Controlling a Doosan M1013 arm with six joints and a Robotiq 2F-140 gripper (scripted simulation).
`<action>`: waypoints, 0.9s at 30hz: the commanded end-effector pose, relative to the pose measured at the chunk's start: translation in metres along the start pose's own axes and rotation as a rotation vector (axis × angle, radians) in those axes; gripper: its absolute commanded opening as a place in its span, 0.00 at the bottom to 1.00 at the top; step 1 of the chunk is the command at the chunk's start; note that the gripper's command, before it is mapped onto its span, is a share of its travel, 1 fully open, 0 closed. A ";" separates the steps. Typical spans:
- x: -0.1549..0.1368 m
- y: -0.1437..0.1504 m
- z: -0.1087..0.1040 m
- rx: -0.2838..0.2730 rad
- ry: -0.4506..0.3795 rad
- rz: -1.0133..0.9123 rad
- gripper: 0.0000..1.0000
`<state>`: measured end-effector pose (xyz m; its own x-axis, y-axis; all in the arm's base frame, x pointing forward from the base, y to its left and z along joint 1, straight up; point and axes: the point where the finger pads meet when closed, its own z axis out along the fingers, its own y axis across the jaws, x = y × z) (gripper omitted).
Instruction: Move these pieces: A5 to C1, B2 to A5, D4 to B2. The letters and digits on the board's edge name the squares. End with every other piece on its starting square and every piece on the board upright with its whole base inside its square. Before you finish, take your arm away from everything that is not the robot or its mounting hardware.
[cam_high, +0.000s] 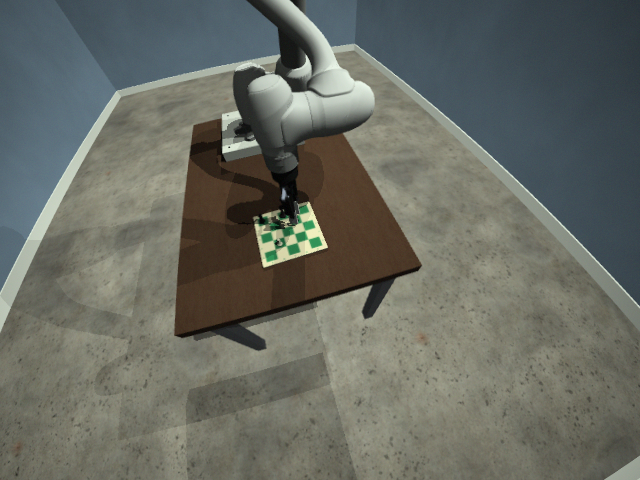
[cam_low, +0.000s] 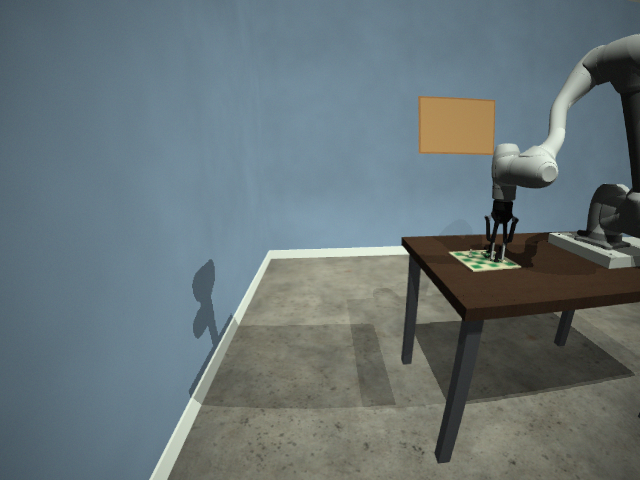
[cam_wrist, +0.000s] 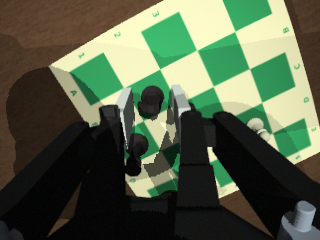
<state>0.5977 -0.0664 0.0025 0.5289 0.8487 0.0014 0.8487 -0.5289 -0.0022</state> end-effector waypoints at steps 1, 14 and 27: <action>0.000 0.000 0.000 0.000 0.000 0.000 0.23; 0.000 0.000 0.000 0.000 0.000 0.000 0.23; 0.000 0.000 0.000 0.000 0.000 0.000 0.00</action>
<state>0.5977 -0.0664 0.0025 0.5289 0.8487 0.0014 0.8487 -0.5289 -0.0021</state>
